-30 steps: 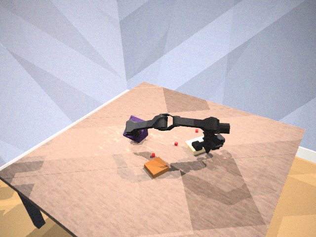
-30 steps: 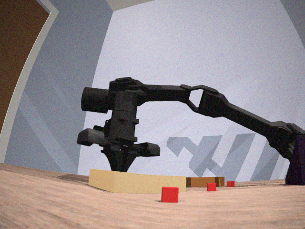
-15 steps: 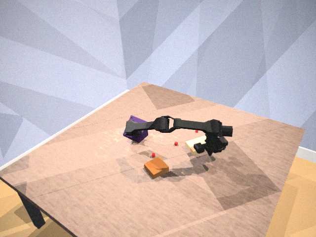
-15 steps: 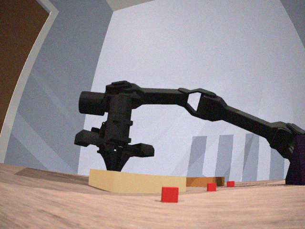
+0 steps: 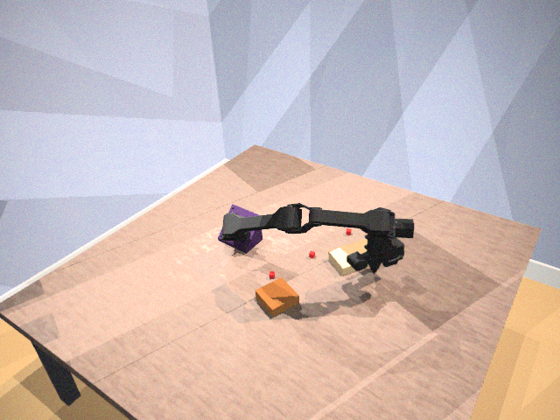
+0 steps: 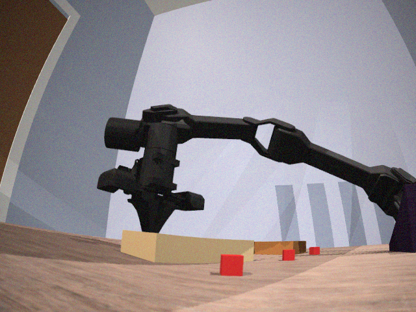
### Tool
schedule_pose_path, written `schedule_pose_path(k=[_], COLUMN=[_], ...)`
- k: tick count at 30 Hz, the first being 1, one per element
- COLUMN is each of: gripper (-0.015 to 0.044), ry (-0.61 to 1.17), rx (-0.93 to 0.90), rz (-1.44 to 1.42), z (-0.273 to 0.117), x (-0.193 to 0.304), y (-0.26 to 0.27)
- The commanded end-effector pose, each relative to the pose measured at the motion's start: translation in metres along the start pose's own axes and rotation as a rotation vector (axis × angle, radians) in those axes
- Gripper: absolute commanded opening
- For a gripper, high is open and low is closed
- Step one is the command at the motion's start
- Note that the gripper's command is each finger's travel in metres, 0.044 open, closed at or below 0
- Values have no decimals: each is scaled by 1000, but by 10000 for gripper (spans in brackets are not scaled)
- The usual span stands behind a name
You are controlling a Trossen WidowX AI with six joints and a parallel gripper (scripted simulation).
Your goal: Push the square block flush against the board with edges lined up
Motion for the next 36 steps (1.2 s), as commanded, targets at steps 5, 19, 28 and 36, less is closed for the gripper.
schedule_pose_path(k=[5,19,28,36], gripper=[0,0,0,0], ry=[-5,-25,-45,-66], rx=[-26,-62,-79,-90], rz=[-249,-728,-1036,-1310], z=[-10,-27,-37,-45], x=[26,72,104,132], y=[16,39,50,59])
Point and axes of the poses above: the point midway between the two fingers, 35 mm back from their tips, its own z axis out along the fingers, its own y axis across the jaws, x = y × z, the point moved 6 cm from there along -z, back along the fingers, and after that the axes turned 13 degrees about z, right-handed, at the moved point
